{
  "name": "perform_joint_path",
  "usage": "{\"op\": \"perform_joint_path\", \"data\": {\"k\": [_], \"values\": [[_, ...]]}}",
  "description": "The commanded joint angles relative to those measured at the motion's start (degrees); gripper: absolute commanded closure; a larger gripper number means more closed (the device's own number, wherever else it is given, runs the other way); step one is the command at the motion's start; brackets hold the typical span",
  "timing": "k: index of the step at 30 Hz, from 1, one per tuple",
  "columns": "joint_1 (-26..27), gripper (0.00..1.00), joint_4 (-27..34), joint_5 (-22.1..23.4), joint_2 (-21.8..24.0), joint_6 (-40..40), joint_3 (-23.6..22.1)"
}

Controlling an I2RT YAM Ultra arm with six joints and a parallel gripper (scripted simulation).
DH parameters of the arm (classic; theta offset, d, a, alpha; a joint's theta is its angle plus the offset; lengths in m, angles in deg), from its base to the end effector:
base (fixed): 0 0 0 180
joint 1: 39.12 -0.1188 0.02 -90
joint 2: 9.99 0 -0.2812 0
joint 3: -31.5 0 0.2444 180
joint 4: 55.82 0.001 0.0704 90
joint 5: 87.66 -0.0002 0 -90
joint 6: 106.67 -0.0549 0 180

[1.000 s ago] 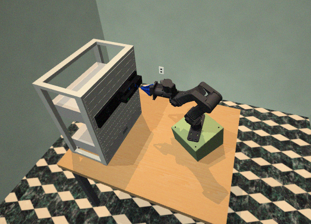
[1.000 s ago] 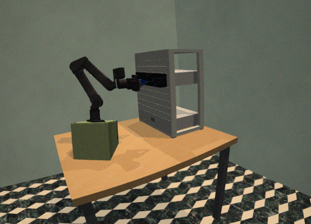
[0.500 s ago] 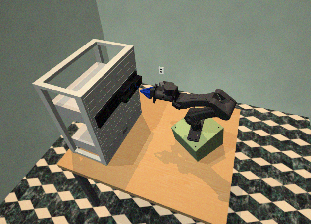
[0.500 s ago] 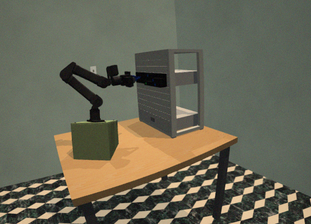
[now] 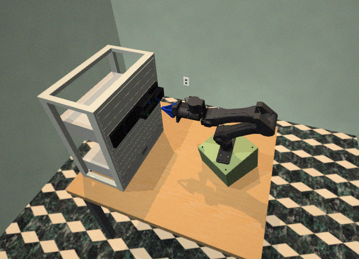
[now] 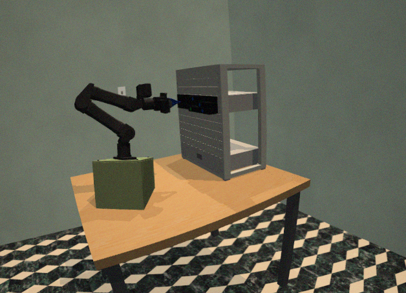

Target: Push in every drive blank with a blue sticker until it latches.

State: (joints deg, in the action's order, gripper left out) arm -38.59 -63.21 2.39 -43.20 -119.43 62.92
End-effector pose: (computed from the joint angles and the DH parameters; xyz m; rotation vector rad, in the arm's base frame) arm 0.1537 -0.0004 0.2772 1.2933 1.0244 1.4168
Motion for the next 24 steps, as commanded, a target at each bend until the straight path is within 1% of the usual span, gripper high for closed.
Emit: {"op": "perform_joint_path", "data": {"k": [1,2,4,6,8,11,19,22,24], "values": [[-0.7,1.00,0.9,-2.5,1.9,1.1,2.6],[-0.5,1.00,0.3,-2.7,1.7,1.1,2.6],[-0.2,1.00,-1.0,-2.6,-1.0,1.1,2.8],[0.1,1.00,-2.2,-2.6,-2.4,1.1,3.1],[0.1,1.00,-2.2,-2.6,-2.4,1.1,3.1],[0.6,1.00,-4.8,-2.5,-6.0,1.1,4.0],[1.0,1.00,-12.4,-1.5,-17.8,1.1,7.9],[1.1,1.00,-14.2,-1.5,-20.7,1.1,9.1],[1.1,1.00,-14.5,-1.5,-21.2,1.1,9.4]]}}
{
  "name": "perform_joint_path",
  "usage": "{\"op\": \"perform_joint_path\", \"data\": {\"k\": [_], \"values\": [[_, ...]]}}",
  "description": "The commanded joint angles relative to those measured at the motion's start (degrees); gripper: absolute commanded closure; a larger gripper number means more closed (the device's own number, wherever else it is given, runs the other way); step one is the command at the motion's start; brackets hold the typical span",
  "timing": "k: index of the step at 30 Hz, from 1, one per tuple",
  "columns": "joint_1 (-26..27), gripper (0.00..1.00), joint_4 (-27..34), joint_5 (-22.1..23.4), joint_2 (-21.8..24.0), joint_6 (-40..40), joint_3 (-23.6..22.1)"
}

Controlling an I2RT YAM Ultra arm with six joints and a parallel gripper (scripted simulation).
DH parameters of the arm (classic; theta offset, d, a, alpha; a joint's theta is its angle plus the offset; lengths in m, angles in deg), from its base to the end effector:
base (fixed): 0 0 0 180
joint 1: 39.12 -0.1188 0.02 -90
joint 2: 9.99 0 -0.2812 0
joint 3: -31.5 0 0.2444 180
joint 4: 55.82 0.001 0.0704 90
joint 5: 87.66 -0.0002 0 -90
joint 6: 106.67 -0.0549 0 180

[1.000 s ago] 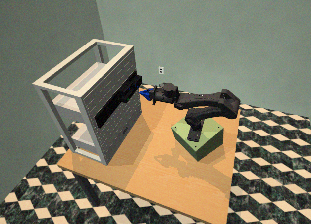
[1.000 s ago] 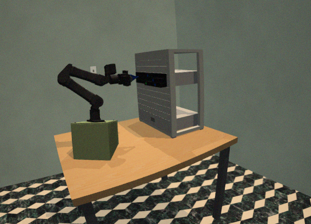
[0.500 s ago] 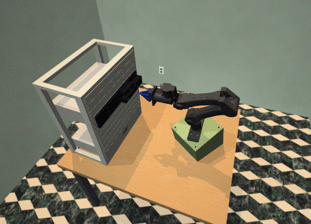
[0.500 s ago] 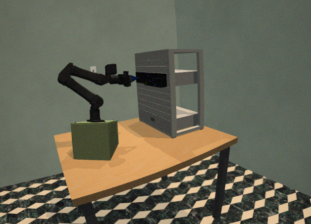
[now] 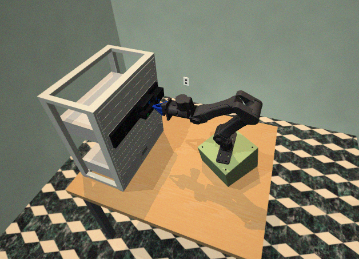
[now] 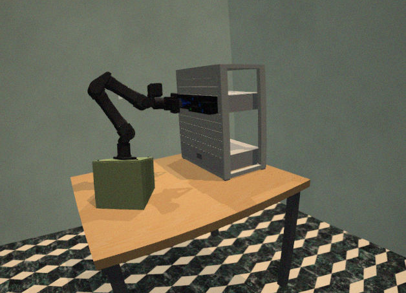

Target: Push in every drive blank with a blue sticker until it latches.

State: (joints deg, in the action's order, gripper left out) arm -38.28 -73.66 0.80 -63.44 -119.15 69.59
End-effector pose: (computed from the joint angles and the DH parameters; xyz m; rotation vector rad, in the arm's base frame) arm 0.2134 -0.0036 0.2852 1.3479 1.0357 1.3614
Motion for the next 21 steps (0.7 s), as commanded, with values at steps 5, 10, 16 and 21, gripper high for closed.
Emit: {"op": "perform_joint_path", "data": {"k": [5,10,16,21], "values": [[0.8,1.00,-4.9,0.0,-2.1,0.8,3.1],[0.8,1.00,-5.0,0.1,-2.3,0.8,3.2],[0.8,1.00,-5.1,0.1,-2.3,0.8,3.2],[0.8,1.00,-5.1,0.1,-2.3,0.8,3.2]]}}
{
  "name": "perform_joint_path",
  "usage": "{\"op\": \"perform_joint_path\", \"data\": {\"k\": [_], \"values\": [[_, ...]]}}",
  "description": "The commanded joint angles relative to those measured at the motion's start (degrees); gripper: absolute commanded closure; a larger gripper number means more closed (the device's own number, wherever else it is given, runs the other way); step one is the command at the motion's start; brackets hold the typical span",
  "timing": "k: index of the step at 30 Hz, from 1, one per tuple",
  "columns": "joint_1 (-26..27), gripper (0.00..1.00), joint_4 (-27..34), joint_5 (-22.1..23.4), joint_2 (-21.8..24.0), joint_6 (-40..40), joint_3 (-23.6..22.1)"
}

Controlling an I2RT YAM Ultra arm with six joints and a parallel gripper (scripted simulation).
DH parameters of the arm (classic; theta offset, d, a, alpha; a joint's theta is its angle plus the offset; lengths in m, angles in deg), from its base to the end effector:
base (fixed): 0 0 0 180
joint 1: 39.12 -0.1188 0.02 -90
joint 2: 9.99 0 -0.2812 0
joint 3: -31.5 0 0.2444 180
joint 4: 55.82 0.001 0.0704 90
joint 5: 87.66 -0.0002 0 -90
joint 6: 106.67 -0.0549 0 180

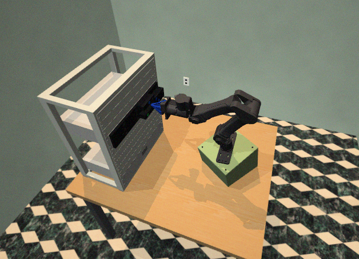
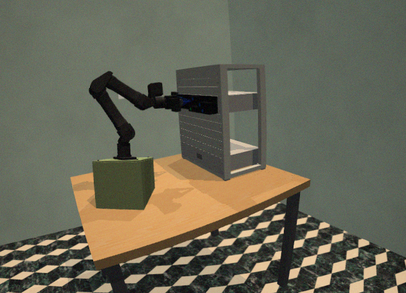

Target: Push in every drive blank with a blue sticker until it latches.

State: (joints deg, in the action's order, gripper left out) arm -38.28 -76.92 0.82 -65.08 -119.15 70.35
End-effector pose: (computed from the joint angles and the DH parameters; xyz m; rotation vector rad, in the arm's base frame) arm 0.2185 -0.0037 0.2915 1.3137 1.0085 1.3836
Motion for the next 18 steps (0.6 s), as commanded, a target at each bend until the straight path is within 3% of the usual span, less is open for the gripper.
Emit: {"op": "perform_joint_path", "data": {"k": [1,14,18], "values": [[0.8,1.00,-1.8,0.1,-0.7,0.8,2.5],[0.8,1.00,-1.3,0.1,0.0,0.8,2.9],[0.9,1.00,1.9,0.3,1.9,0.8,4.3]]}}
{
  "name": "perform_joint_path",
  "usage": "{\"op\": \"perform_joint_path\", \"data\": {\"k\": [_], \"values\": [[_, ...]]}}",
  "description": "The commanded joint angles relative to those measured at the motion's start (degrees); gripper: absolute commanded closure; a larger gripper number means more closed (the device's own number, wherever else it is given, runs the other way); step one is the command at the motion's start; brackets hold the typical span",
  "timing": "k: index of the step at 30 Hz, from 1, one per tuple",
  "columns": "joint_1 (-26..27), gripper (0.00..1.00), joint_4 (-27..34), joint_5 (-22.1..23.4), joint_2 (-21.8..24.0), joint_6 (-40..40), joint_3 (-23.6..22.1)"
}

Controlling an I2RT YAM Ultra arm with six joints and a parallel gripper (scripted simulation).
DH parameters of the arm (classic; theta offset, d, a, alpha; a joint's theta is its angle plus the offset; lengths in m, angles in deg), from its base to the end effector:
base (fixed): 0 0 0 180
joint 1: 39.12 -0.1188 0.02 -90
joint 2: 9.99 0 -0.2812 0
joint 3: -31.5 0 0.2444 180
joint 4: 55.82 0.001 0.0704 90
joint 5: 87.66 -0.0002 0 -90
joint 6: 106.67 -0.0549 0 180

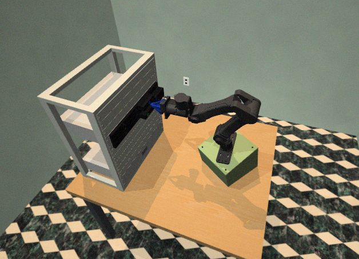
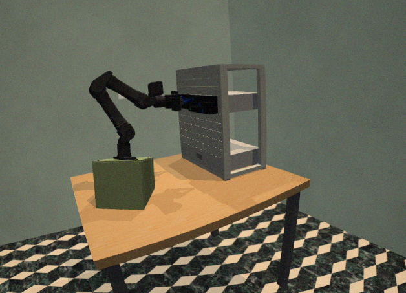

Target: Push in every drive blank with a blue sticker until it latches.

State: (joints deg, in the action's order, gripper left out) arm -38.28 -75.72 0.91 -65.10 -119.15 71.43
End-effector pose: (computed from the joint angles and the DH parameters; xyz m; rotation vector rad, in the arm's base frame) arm 0.2199 -0.0036 0.2956 1.3151 1.0114 1.3834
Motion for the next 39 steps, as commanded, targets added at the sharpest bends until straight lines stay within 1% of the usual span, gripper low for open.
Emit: {"op": "perform_joint_path", "data": {"k": [1,4,31,33,37,39], "values": [[0.9,1.00,0.8,0.2,1.9,0.8,3.4],[0.9,1.00,0.1,0.1,1.7,0.8,3.6],[0.9,1.00,-0.2,0.1,1.7,0.8,3.6],[1.1,1.00,-0.9,0.4,-1.0,0.8,3.8],[1.4,1.00,-2.4,0.7,-3.2,0.7,4.5],[1.4,1.00,-2.6,0.6,-3.5,0.7,4.6]]}}
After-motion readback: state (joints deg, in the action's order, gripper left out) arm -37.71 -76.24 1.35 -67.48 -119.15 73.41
